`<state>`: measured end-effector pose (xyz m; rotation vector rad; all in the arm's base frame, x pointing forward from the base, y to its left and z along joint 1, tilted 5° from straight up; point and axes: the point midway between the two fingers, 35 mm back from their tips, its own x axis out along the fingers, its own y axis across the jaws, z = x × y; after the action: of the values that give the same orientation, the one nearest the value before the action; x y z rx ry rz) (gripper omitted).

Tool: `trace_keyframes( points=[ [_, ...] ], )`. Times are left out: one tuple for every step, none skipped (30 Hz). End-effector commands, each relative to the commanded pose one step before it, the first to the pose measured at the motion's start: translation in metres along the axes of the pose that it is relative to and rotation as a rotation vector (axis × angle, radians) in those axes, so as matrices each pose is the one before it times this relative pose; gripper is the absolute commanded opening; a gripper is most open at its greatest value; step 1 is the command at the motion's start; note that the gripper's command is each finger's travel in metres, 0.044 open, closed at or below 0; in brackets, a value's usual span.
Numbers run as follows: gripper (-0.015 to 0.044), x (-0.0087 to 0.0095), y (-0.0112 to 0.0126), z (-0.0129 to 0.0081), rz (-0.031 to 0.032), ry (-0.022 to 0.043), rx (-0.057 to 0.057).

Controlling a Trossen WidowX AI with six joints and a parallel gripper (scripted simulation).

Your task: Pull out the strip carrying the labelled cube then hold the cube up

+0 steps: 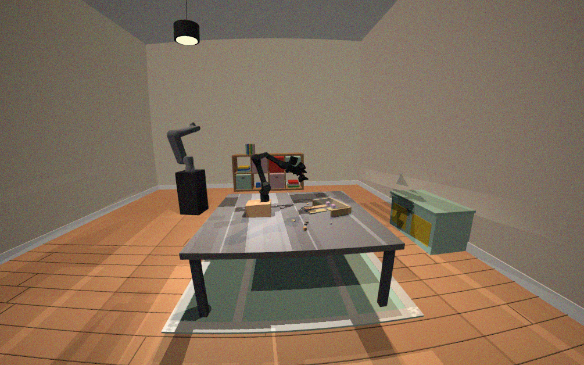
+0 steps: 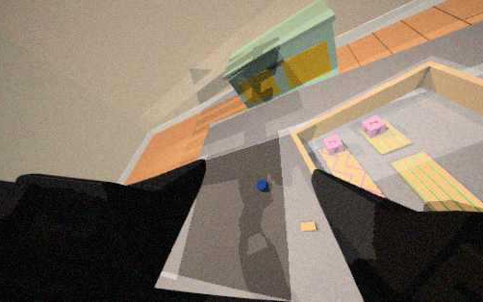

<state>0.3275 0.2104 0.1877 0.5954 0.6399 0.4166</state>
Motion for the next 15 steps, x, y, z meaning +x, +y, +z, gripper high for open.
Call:
trace_keyframes(
  points=[
    [0.04,-0.01823,-0.07251,0.0116,-0.16379,-0.02026,-0.2071],
    [0.04,-0.00215,-0.01426,-0.00163,-0.0328,0.00132,-0.0373],
    [0.04,-0.00208,-0.01405,-0.00253,-0.0325,0.00323,-0.0369],
    [0.04,-0.00201,-0.01375,-0.00341,-0.03202,0.00511,-0.0365],
    [0.04,-0.00193,-0.01338,-0.00426,-0.03139,0.00694,-0.036],
    [0.04,-0.00185,-0.01297,-0.00508,-0.03066,0.00873,-0.0356],
    [0.04,-0.00177,-0.01251,-0.00587,-0.02984,0.01046,-0.0352],
    [0.04,-0.00146,-0.01051,-0.00577,-0.02534,0.01052,-0.0305],
    [0.04,-0.00073,-0.00556,-0.00344,-0.01356,0.00629,-0.0166],
    [0.04,-0.00021,-0.00166,-0.00109,-0.00407,0.00198,-0.005],
    [0.04,0.0,0.0,0.0,0.0,0.0,0.0],
    [0.04,0.0,0.0,0.0,0.0,0.0,0.0],
    [0.04,0.0,0.0,0.0,0.0,0.0,0.0],
    [0.04,0.0,0.0,0.0,0.0,0.0,0.0],
    [0.04,0.0,0.0,0.0,0.0,0.0,0.0]
  ],
)
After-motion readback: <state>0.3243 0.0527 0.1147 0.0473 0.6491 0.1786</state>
